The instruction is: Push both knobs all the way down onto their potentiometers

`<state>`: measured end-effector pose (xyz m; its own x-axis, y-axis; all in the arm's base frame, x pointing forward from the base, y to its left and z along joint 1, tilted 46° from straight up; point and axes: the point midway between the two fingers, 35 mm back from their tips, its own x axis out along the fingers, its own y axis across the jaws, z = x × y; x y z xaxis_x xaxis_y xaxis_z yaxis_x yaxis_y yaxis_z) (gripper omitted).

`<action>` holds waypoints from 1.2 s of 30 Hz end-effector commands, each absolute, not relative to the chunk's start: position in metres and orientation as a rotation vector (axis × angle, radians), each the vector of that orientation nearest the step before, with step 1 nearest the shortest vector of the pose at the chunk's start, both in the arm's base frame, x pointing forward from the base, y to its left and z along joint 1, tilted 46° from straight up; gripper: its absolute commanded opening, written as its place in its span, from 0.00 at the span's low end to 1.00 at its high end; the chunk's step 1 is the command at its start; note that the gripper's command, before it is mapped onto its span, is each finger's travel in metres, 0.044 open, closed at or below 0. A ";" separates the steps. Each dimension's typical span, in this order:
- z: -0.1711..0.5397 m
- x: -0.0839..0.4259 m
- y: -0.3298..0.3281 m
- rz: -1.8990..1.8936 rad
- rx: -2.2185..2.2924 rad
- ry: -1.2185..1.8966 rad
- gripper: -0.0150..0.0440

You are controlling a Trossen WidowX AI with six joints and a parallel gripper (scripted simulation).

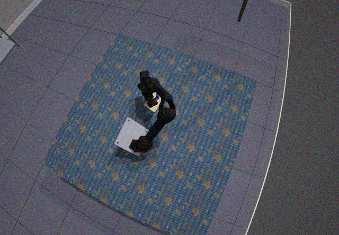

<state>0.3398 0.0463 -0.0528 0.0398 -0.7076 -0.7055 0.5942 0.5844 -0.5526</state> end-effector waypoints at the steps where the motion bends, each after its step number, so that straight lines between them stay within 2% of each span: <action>1: -0.049 0.340 0.050 -1.005 -0.117 1.159 0.25; 8: -0.042 0.339 0.057 -1.005 -0.117 1.159 0.25; 16: -0.046 0.338 0.052 -1.007 -0.128 1.162 0.61; 24: -0.007 0.376 0.057 -1.004 -0.116 1.160 0.25; 28: 0.012 0.390 0.056 -1.005 -0.116 1.157 0.25; 36: -0.002 0.391 0.042 -1.005 -0.117 1.157 0.25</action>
<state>0.3910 0.0497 0.0035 0.0436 -0.7035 -0.7093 0.6023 0.5850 -0.5432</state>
